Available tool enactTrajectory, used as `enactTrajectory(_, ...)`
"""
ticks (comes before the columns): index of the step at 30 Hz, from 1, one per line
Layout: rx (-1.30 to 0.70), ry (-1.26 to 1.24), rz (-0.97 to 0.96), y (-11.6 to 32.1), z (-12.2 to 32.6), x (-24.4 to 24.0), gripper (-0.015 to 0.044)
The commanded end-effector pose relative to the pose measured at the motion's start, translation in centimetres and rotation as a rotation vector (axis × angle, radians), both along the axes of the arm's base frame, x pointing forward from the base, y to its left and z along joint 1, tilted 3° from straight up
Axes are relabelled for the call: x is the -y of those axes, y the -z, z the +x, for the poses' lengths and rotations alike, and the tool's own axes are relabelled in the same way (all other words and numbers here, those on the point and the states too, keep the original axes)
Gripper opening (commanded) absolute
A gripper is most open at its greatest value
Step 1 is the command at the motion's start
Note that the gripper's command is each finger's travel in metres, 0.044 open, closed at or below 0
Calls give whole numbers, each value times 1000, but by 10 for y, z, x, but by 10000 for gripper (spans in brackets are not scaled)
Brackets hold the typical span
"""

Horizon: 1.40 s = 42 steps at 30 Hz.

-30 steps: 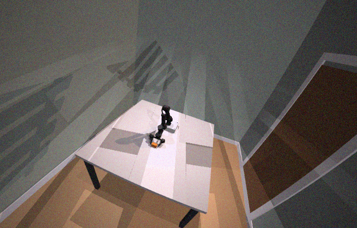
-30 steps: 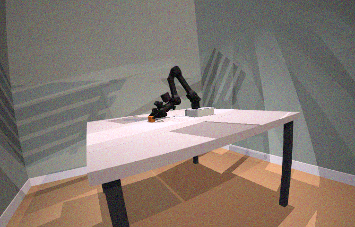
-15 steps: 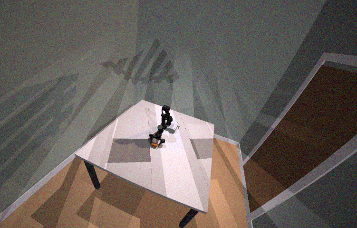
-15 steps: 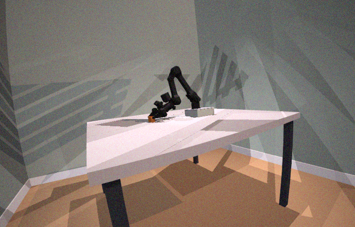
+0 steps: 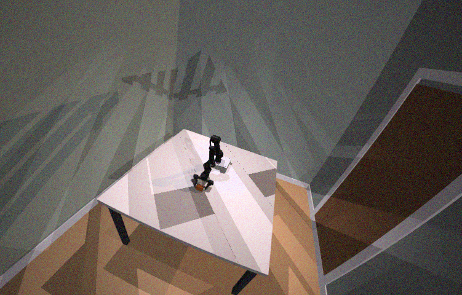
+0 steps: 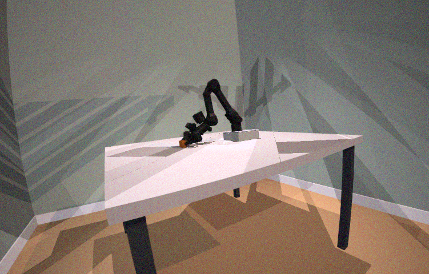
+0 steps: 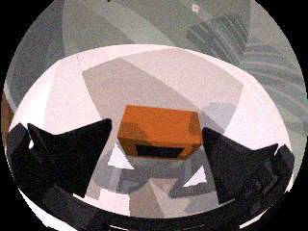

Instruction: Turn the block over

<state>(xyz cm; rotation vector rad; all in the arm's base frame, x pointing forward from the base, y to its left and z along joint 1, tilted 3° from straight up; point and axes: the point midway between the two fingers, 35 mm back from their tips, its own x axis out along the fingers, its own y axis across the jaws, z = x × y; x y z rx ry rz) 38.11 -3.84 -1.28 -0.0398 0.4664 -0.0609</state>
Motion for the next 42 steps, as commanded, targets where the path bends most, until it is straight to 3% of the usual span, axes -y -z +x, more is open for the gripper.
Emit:
enactTrajectory(1, -91, 5, 4, -10, 16, 1, 440)
enactTrajectory(11, -388, 25, 15, -69, 7, -3, 440)
enactTrajectory(18, -522, 29, 19, -81, -18, -5, 440)
enactTrajectory(33, -530, 29, 19, -81, -18, -5, 440)
enactTrajectory(42, -782, 43, 36, -93, 10, -4, 440)
